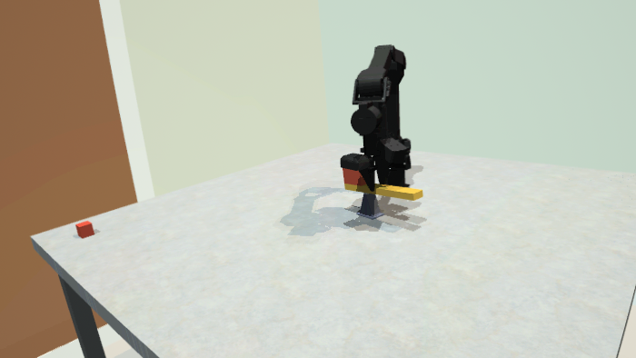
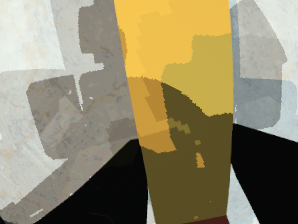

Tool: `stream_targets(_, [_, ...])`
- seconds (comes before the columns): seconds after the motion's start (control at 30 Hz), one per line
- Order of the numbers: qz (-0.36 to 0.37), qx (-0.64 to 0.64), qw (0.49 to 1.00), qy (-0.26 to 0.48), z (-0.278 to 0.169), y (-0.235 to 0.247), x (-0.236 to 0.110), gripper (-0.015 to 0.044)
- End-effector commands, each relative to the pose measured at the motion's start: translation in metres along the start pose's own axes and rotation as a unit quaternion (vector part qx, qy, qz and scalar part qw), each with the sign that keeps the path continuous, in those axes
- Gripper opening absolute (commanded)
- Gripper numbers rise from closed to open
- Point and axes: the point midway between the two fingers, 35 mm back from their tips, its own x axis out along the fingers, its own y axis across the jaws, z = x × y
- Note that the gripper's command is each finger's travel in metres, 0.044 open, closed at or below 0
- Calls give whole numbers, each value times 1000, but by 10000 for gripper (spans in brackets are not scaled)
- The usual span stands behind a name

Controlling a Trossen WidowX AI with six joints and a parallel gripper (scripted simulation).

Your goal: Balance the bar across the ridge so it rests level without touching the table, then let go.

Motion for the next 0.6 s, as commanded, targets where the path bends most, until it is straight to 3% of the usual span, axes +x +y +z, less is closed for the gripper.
stream_targets(0.0, [-1,1,1000,0,0,0,1,0])
stream_targets(0.57, [-1,1,1000,0,0,0,2,0])
